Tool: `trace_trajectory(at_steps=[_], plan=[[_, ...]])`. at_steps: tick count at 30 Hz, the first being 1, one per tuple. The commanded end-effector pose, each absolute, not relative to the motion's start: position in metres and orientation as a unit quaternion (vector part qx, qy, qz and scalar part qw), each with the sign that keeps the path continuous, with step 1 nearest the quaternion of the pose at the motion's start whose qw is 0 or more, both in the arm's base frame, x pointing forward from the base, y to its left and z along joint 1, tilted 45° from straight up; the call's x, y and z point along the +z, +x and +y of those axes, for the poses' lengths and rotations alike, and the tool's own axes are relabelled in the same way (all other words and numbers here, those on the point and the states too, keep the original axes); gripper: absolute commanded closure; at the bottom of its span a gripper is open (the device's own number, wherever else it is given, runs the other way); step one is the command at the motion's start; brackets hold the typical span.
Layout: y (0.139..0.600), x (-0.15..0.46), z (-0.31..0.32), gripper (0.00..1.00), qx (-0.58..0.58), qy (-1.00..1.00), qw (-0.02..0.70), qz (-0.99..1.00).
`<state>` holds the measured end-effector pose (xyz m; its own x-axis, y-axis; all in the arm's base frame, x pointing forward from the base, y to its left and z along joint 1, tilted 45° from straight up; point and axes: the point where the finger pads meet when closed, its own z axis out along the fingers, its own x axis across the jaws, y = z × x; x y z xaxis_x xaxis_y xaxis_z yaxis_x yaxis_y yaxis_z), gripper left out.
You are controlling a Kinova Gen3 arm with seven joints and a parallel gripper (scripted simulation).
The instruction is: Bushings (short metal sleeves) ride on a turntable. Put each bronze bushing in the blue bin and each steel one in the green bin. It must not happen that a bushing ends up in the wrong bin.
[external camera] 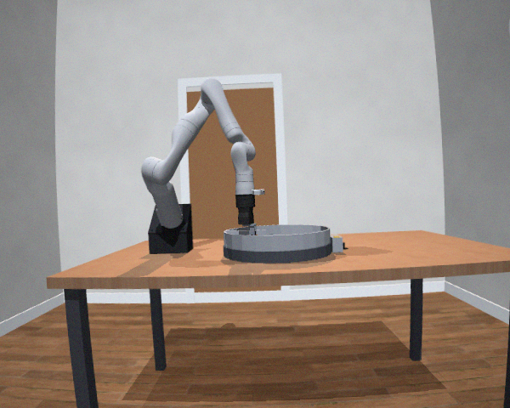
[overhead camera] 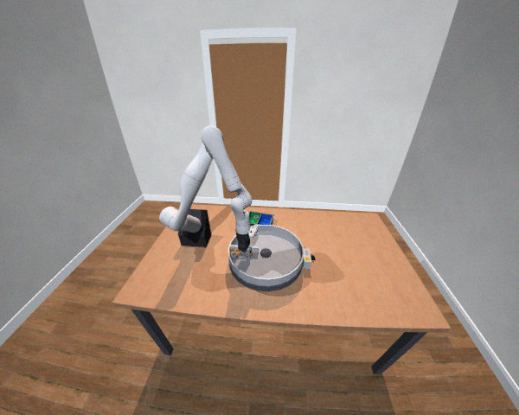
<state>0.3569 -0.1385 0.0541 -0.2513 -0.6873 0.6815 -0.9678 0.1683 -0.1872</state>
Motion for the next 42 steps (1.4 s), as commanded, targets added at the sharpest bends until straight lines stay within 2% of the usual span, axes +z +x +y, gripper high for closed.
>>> trace_trajectory(at_steps=[1,42], plan=[[0.3573,0.0543,-0.138,1.0,0.307,0.568,0.228,-0.729],[0.3571,0.0594,-0.1332,1.0,0.306,0.568,0.228,-0.729]])
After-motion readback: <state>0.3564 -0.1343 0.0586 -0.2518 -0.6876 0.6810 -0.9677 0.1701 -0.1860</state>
